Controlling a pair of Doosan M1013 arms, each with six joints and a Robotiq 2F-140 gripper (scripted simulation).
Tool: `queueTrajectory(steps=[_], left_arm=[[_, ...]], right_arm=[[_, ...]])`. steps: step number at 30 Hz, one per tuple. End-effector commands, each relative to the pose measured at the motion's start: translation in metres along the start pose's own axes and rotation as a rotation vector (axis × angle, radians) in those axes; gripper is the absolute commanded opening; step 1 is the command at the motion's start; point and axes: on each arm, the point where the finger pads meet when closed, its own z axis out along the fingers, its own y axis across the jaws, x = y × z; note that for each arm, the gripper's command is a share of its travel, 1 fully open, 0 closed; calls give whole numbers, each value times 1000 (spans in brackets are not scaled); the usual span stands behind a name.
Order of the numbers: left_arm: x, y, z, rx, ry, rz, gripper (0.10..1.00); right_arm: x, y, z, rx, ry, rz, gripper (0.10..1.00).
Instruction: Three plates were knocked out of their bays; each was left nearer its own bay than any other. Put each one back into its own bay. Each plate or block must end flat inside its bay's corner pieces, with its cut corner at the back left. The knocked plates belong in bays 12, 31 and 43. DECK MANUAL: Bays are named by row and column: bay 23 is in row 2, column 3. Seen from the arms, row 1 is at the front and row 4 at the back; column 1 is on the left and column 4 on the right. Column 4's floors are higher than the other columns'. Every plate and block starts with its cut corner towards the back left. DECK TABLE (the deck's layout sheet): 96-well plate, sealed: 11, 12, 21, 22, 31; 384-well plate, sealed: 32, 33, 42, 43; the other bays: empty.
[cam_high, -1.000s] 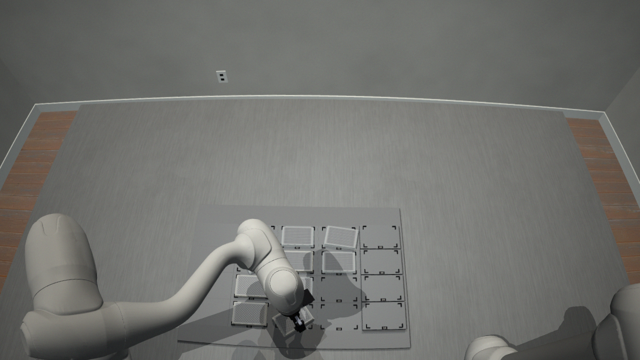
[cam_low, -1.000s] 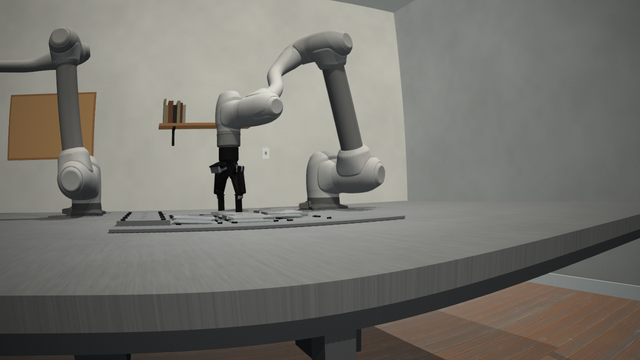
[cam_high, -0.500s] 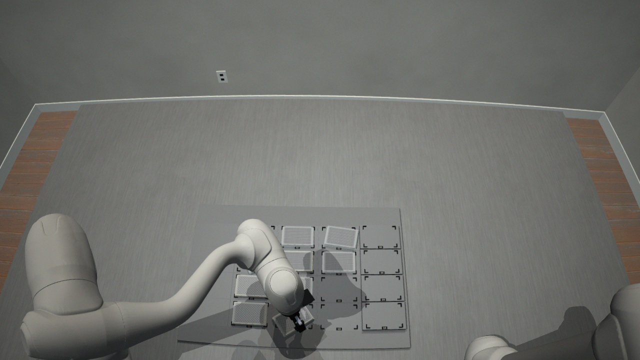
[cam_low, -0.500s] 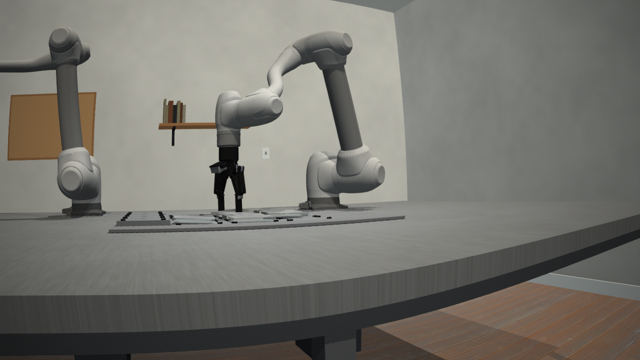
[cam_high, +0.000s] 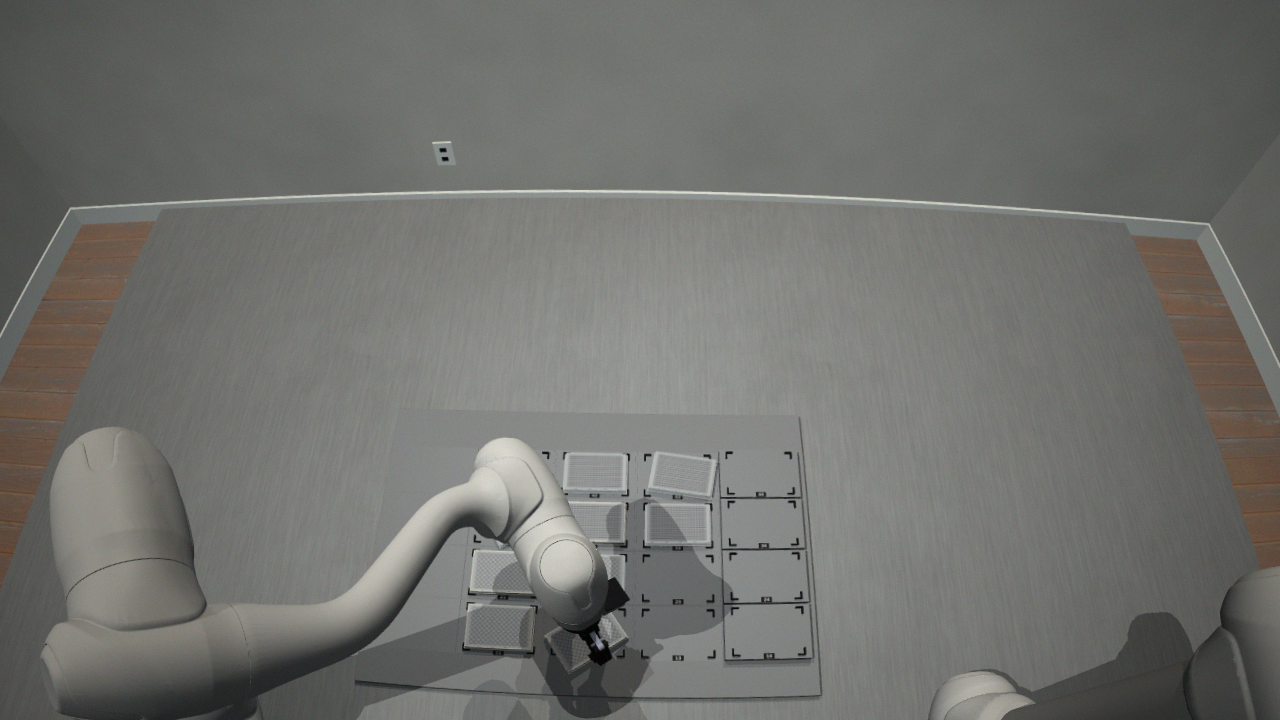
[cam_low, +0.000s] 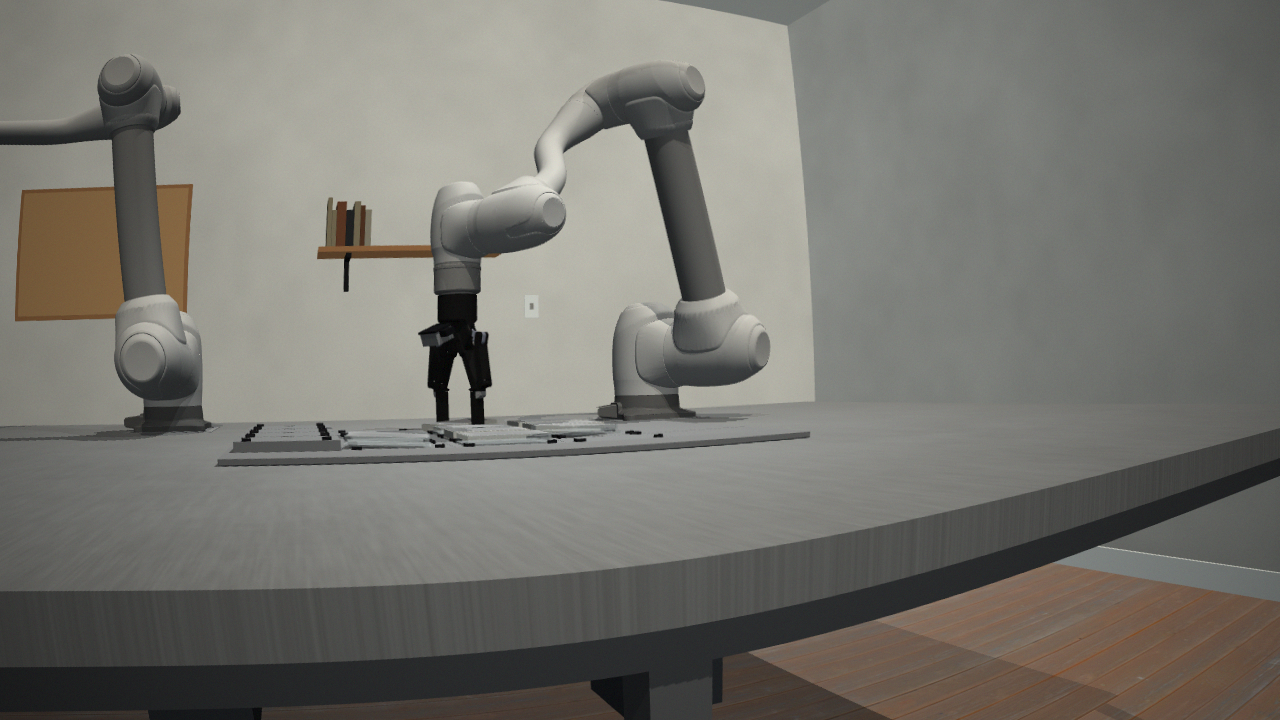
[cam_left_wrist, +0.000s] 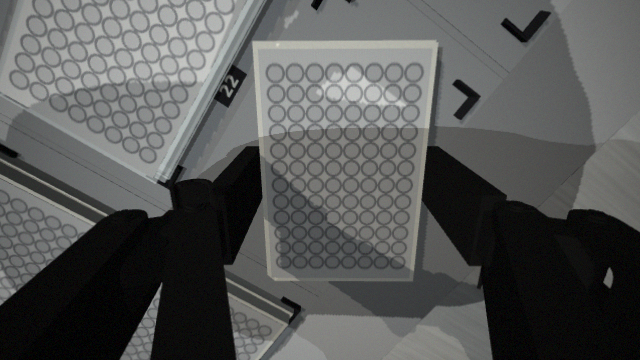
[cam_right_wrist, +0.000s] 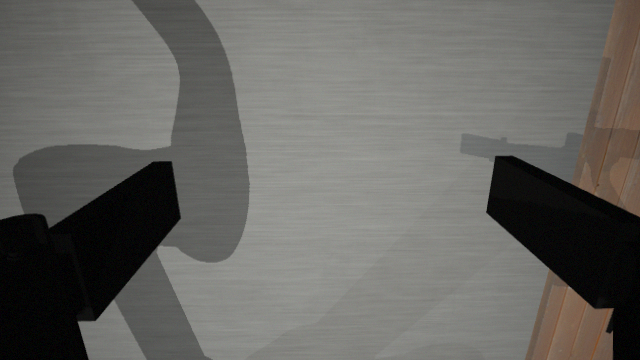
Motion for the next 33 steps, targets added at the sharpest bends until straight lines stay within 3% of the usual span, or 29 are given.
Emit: queueTrajectory(steps=[1, 33], left_arm=[[0, 0, -1, 0, 1, 0, 99], [0, 0, -5, 0, 1, 0, 99]], right_arm=[[0, 0, -1, 0, 1, 0, 1000], [0, 0, -1, 0, 1, 0, 1000]])
